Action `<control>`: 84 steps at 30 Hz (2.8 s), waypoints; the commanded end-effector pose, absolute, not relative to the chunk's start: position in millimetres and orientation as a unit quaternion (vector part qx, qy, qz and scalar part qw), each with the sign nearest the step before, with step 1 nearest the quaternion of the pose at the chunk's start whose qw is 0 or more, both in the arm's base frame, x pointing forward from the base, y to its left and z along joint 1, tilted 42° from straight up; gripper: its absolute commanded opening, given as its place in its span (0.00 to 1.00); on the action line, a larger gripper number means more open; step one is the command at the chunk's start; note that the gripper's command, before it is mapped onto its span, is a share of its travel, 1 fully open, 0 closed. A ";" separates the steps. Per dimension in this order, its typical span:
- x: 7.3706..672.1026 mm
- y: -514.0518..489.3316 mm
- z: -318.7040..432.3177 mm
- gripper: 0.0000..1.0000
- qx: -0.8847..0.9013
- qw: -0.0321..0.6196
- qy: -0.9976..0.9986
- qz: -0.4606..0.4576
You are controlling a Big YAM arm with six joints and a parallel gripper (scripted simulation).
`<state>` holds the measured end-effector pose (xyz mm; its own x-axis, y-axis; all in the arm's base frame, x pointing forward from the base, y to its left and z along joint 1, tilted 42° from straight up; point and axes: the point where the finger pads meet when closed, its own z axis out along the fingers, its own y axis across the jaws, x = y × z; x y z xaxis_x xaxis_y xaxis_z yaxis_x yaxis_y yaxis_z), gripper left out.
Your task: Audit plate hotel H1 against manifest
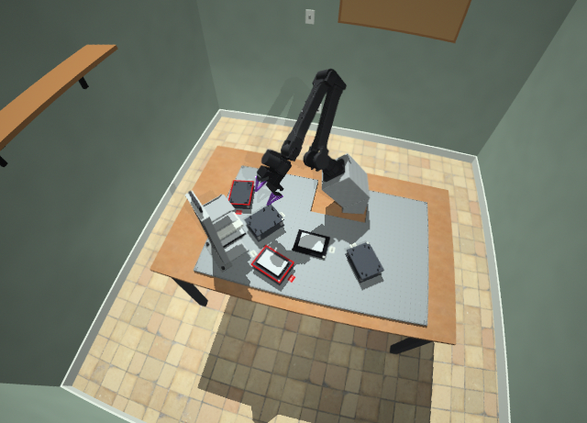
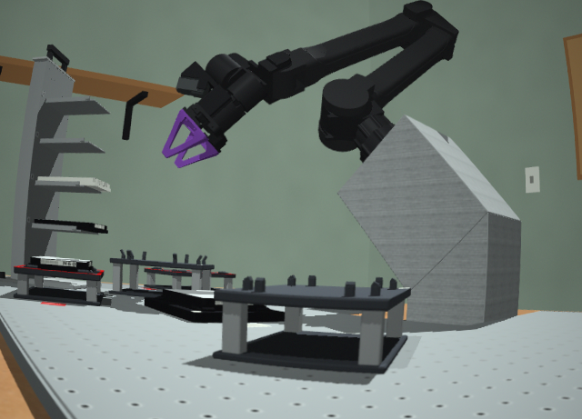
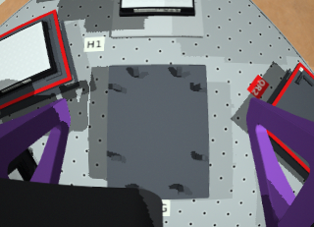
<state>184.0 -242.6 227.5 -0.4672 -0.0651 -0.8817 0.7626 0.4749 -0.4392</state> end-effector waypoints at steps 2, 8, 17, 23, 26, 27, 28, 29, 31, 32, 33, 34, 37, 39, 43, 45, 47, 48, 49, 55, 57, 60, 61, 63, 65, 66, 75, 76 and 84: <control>183.6 -242.7 233.7 1.00 0.236 0.463 0.720 -0.460; 183.6 -242.7 233.7 1.00 0.236 0.463 0.720 -0.460; 182.5 -265.1 208.0 1.00 0.237 0.458 0.722 -0.460; 182.0 -274.0 197.5 1.00 0.237 0.458 0.723 -0.460; 189.1 -274.0 196.1 1.00 0.230 0.462 0.725 -0.456; 192.8 -277.2 207.5 1.00 0.229 0.468 0.719 -0.459; 196.0 -281.2 220.7 1.00 0.229 0.475 0.712 -0.464; 195.6 -283.2 222.0 1.00 0.231 0.474 0.711 -0.466; 196.8 -285.2 223.1 1.00 0.232 0.473 0.711 -0.466; 198.7 -285.3 223.6 1.00 0.230 0.474 0.711 -0.465; 200.3 -285.6 224.2 1.00 0.230 0.475 0.712 -0.464; 201.4 -286.3 224.7 1.00 0.229 0.475 0.712 -0.464; 202.3 -289.9 226.4 1.00 0.232 0.473 0.711 -0.466; 203.9 -290.2 226.9 1.00 0.231 0.474 0.711 -0.465; 207.3 -292.0 228.7 1.00 0.231 0.475 0.711 -0.464; 208.0 -294.3 229.8 1.00 0.232 0.474 0.711 -0.464; 210.5 -295.4 231.0 1.00 0.232 0.475 0.711 -0.463; 212.0 -295.7 231.6 1.00 0.231 0.476 0.711 -0.463; 212.8 -296.6 232.2 1.00 0.231 0.476 0.711 -0.463; 218.1 -301.2 235.7 1.00 0.232 0.476 0.711 -0.462; 218.1 -301.2 235.7 1.00 0.232 0.476 0.711 -0.462; 218.4 -305.3 237.4 1.00 0.236 0.475 0.710 -0.464; 220.0 -305.6 238.0 1.00 0.235 0.475 0.710 -0.463; 223.1 -306.1 239.3 1.00 0.234 0.476 0.711 -0.462; 225.1 -307.6 240.5 1.00 0.234 0.477 0.711 -0.461; 225.2 -308.9 241.1 1.00 0.235 0.476 0.711 -0.462; 230.2 -315.3 245.3 1.00 0.237 0.476 0.710 -0.462; 231.7 -315.6 245.9 1.00 0.236 0.476 0.710 -0.461; 239.8 -321.0 250.9 1.00 0.236 0.478 0.710 -0.460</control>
<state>226.3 -313.4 221.5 -0.4748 -0.0622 -0.8779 0.7589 0.4762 -0.4442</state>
